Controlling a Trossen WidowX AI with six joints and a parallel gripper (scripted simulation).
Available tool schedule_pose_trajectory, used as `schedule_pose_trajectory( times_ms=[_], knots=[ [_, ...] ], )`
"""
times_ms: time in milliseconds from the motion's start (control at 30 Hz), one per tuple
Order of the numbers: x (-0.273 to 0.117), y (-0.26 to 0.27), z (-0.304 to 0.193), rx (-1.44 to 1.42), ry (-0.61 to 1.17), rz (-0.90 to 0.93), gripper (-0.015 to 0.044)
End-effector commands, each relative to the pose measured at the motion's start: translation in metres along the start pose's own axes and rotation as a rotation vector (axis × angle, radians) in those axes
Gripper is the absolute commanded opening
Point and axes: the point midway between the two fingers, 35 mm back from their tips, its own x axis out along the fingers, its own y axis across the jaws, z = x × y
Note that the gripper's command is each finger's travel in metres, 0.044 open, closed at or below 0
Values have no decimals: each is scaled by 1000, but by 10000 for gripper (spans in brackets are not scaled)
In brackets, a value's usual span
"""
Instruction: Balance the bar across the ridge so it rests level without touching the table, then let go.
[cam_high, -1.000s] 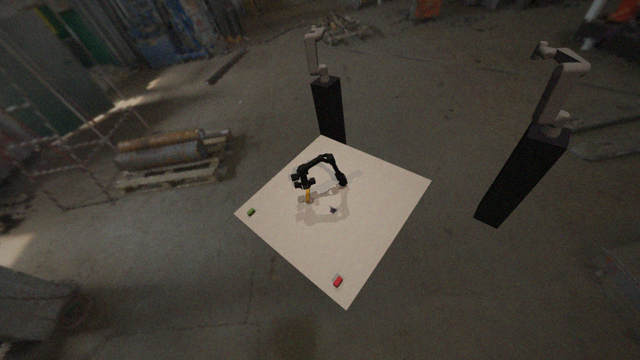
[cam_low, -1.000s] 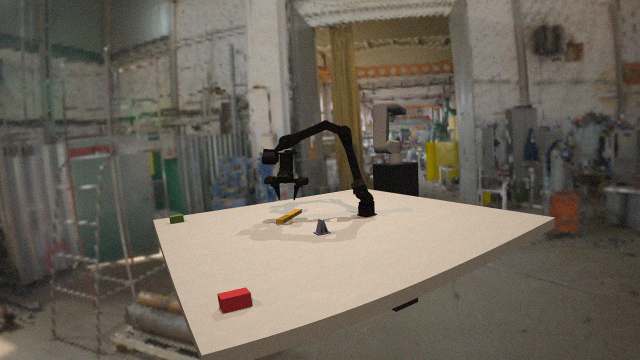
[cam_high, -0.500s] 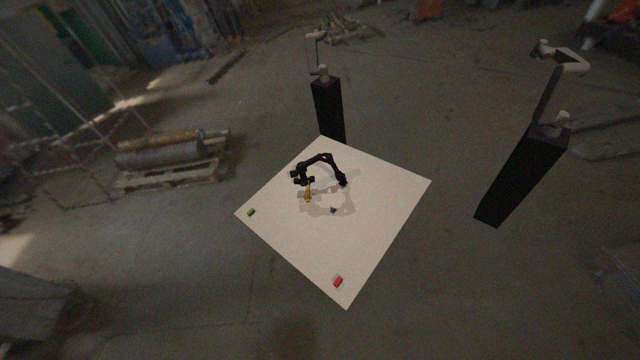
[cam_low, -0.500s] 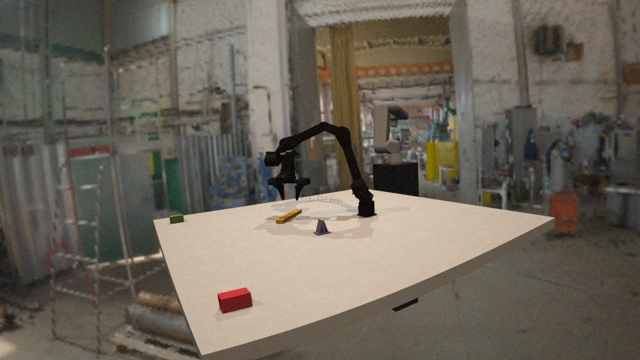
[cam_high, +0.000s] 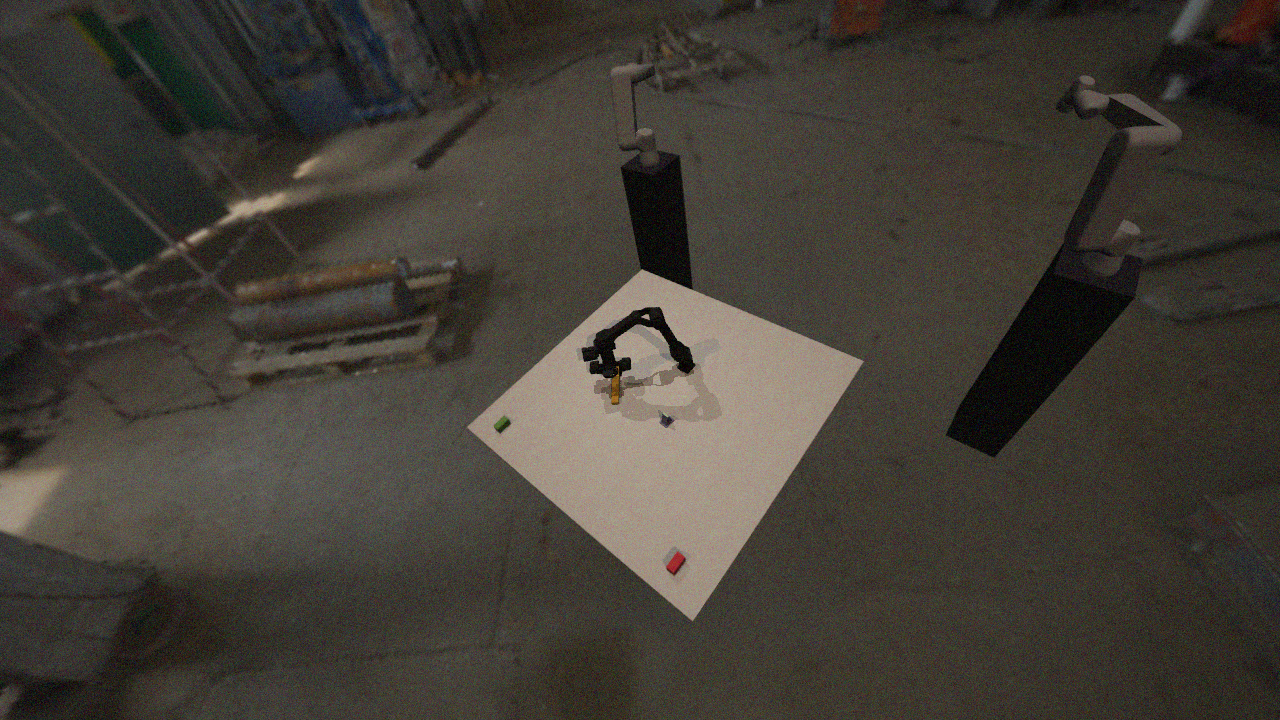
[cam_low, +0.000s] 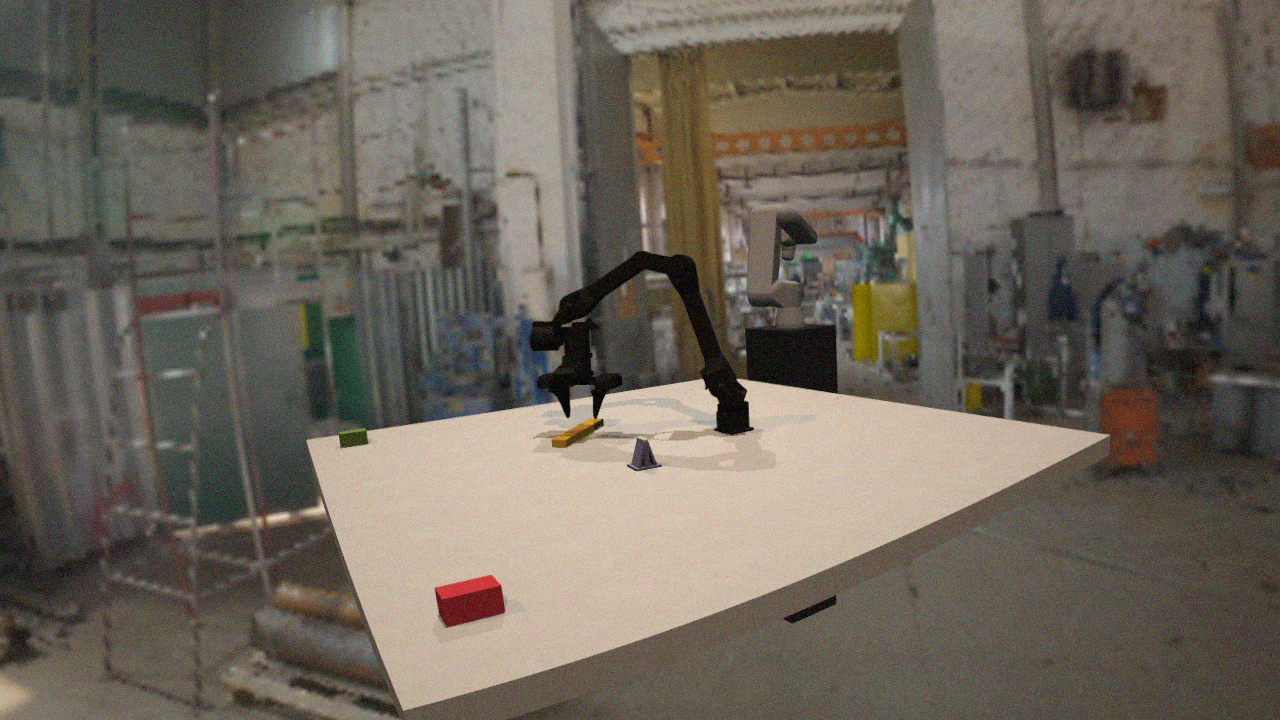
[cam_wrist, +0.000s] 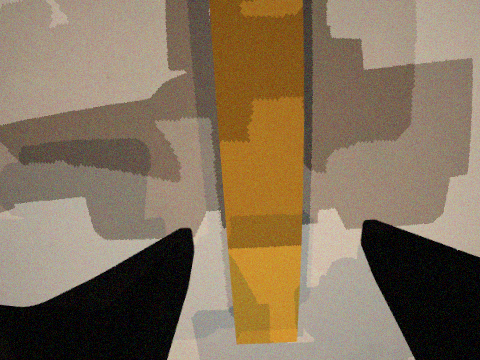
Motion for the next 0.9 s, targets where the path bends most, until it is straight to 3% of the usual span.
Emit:
schedule_pose_trajectory(
  times_ms=[0, 867],
  knots=[
    [8, 3, 0, 3, -2, 14, 315],
    [27, 4, 0, 3, -2, 14, 315]
  ],
)
